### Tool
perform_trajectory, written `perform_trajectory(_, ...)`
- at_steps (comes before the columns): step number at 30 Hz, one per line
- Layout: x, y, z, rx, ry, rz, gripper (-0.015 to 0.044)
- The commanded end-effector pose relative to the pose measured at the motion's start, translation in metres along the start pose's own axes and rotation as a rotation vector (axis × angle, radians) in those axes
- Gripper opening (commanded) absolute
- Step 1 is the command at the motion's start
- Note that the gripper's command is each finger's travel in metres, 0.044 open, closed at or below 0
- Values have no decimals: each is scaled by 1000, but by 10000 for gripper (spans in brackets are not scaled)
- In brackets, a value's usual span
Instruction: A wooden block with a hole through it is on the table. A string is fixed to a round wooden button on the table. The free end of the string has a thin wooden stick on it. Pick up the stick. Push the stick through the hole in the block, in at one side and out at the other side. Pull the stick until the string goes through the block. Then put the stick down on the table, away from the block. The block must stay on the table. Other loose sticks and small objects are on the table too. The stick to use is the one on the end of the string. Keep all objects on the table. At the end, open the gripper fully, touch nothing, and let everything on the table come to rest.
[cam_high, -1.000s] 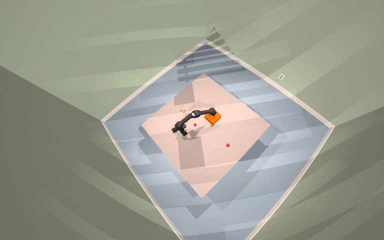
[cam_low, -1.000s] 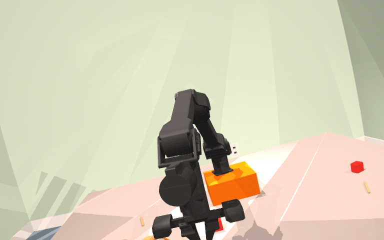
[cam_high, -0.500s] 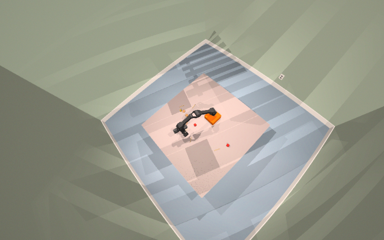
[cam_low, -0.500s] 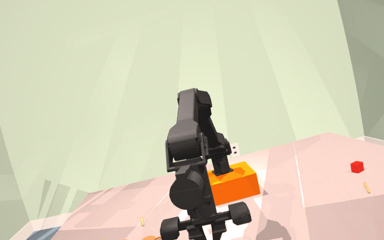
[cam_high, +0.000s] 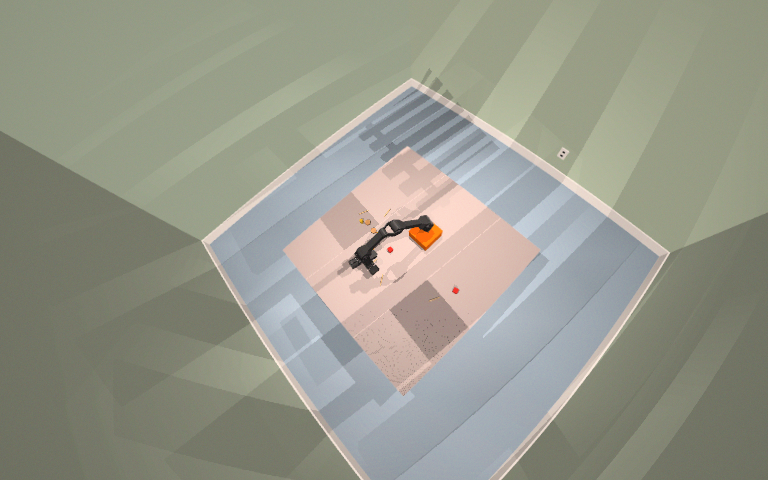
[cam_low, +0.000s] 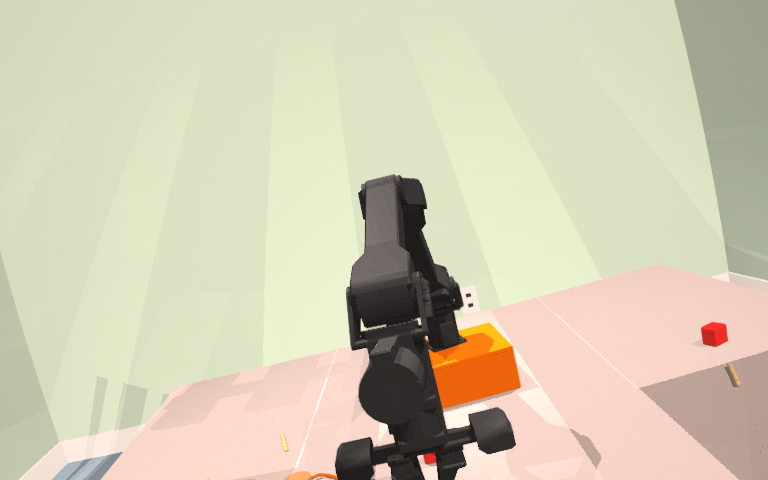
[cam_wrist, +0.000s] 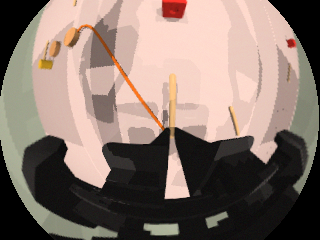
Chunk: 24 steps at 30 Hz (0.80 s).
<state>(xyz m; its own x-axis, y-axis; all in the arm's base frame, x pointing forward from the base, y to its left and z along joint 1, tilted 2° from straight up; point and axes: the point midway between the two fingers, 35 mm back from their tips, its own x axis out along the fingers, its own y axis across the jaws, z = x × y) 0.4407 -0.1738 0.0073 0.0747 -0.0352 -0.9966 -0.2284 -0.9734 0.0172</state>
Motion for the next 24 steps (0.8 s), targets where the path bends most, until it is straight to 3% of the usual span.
perform_trajectory(1,5,-5,4,4,-6,-5,0)
perform_trajectory(24,5,-5,19,4,-7,-5,0)
